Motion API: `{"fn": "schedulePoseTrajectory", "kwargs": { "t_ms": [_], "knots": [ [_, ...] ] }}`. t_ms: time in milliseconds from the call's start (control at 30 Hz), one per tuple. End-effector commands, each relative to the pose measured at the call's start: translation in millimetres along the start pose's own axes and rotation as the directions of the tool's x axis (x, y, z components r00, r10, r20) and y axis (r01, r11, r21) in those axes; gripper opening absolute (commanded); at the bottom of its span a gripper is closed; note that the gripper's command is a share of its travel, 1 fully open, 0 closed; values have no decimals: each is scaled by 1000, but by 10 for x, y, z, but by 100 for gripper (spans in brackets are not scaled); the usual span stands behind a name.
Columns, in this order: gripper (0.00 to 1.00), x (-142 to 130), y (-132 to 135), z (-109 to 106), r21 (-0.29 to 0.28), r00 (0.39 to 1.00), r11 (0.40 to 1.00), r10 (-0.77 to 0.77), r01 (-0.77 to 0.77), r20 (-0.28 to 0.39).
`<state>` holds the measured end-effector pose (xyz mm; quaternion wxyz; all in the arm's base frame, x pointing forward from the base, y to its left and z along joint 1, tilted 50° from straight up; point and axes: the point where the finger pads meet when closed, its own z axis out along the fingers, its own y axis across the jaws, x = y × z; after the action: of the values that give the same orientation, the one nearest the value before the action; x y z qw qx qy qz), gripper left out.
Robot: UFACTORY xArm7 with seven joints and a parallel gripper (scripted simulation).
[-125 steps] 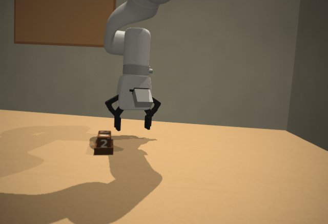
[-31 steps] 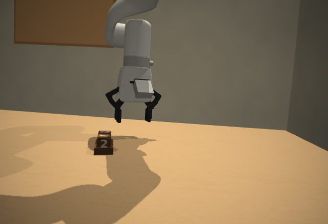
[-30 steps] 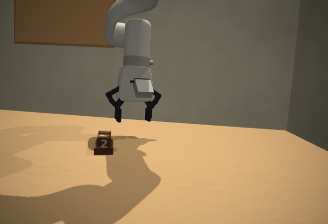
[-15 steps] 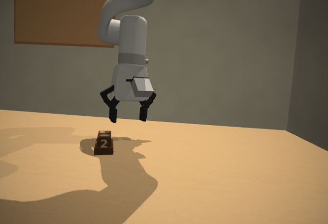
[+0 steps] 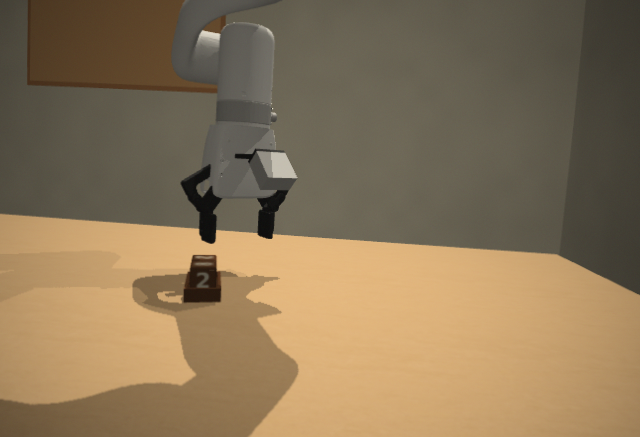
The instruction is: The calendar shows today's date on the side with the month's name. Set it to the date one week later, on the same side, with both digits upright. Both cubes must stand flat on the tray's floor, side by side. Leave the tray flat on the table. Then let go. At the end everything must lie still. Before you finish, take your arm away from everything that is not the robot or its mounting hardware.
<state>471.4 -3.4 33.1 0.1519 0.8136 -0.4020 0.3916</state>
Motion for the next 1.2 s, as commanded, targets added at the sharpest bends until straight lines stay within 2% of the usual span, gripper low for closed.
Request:
{"fn": "schedulePoseTrajectory", "kwargs": {
  "t_ms": [0, 100, 300, 400, 533, 767, 833, 967, 1167],
  "knots": [
    [100, 28, 66, -14, 7, 995, 995, -103, 103, 0],
    [100, 99, 237, -13, 7, 995, 995, -103, 103, 0],
    [100, 109, 262, -12, 7, 994, 994, -112, 112, 0],
    [100, 122, 292, -12, 7, 982, 982, -190, 190, 0],
    [100, 207, 498, -11, 7, 976, 976, -217, 217, 0],
    [100, 221, 529, -10, 7, 970, 970, -244, 244, -1],
    [100, 230, 552, -10, 7, 954, 954, -301, 301, -1],
    [100, 316, 758, -9, 7, 944, 944, -329, 329, -1],
    [100, 333, 800, -8, 7, 926, 926, -378, 378, -2]
  ]
}}
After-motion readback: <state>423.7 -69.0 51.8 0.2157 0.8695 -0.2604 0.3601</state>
